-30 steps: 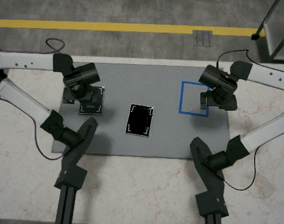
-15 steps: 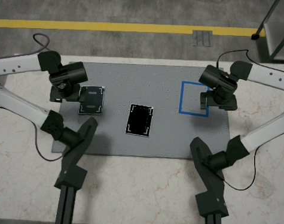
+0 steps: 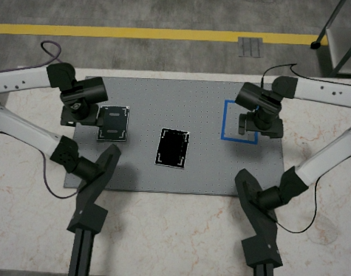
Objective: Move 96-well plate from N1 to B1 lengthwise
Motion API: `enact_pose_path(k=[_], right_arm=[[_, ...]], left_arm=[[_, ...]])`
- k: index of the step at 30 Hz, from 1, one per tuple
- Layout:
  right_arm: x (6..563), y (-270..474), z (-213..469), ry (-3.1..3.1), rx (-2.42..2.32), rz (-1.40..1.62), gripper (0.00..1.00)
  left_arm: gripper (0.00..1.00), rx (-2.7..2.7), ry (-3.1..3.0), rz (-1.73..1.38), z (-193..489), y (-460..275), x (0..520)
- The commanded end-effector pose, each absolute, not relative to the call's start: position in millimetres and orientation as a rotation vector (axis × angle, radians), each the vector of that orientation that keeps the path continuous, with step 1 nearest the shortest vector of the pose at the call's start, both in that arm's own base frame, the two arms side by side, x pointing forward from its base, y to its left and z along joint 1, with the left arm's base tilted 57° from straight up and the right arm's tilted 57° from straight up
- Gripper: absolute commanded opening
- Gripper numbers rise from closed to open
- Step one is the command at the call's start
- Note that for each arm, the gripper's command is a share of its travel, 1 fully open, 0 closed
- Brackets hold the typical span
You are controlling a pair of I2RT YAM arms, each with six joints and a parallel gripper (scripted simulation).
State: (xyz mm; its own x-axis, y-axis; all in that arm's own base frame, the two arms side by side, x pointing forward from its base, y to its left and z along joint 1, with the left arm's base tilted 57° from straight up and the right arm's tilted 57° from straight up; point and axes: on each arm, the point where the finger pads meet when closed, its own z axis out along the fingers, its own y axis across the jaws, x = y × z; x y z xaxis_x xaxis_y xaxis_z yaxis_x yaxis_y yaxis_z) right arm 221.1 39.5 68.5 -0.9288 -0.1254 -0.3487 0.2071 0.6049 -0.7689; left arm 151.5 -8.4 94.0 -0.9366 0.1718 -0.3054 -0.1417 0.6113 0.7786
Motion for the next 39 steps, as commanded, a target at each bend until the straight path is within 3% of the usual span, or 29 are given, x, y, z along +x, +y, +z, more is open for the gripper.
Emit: enact_pose_path(k=[1,39], right_arm=[[231.8,42.8,48.7,2.447,0.142,-1.210,1.00],[286.5,87.4,-108.7,2.453,0.136,-1.206,1.00]], left_arm=[[1.00,0.026,2.489,1.249,94.8,-8.9,150.4],[1.00,0.026,2.489,1.249,94.8,-8.9,150.4]])
